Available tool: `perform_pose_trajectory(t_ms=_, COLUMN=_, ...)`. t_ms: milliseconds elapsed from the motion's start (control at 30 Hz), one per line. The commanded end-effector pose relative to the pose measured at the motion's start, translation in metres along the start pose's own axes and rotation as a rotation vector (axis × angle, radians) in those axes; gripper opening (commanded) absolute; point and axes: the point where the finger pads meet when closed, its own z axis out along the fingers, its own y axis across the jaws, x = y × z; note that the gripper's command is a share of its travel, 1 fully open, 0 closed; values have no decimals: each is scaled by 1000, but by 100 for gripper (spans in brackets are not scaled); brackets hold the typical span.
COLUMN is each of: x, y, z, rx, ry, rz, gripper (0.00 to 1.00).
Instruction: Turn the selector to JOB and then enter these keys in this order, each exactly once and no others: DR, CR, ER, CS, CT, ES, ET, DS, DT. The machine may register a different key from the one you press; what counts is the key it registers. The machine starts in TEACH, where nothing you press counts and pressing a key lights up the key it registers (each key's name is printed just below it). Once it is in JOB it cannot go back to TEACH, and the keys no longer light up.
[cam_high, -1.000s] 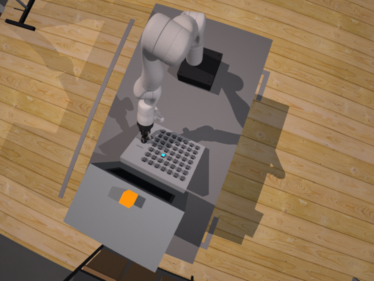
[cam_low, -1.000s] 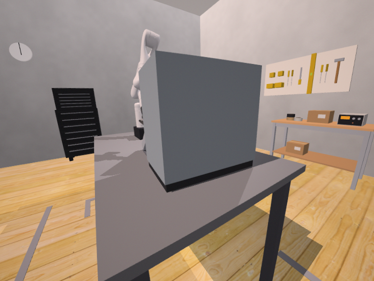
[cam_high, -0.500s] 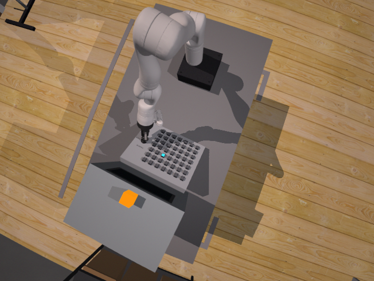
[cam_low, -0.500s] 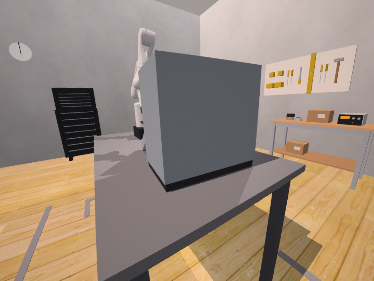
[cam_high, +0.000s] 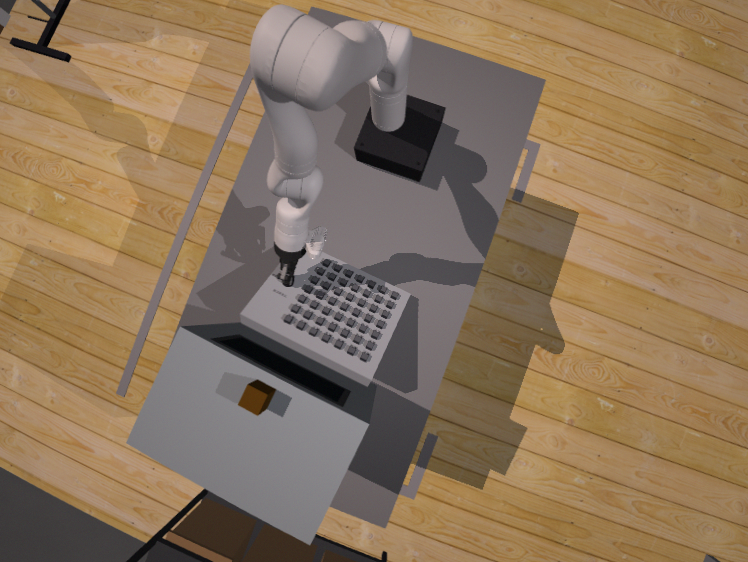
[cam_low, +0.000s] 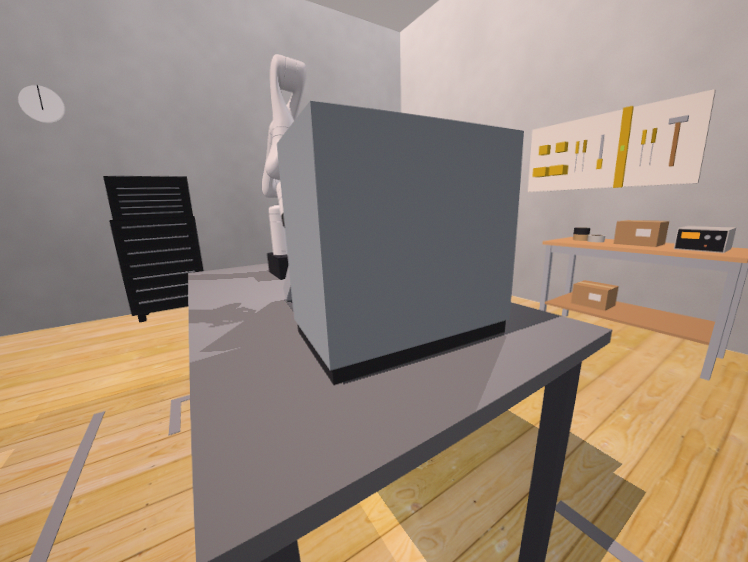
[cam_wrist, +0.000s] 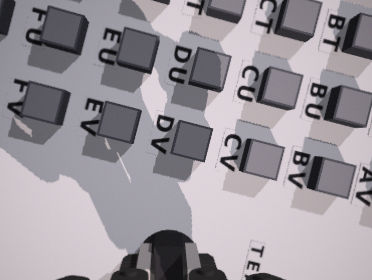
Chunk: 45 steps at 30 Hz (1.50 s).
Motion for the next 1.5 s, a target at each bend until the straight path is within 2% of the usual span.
perform_pose_trajectory(t_ms=0, x=-1, y=0, z=0, rx=1, ry=-1, rz=58, gripper=10)
perform_pose_trajectory(t_ms=300, x=-1, y=0, z=0, rx=1, ry=-1, rz=205, gripper=10)
perform_pose_trajectory(t_ms=633, x=-1, y=0, z=0, rx=0, ry=-1, rz=277, gripper=10)
perform_pose_trajectory(t_ms=1467, x=-1, y=0, z=0, rx=0, ry=-1, rz=304, gripper=10)
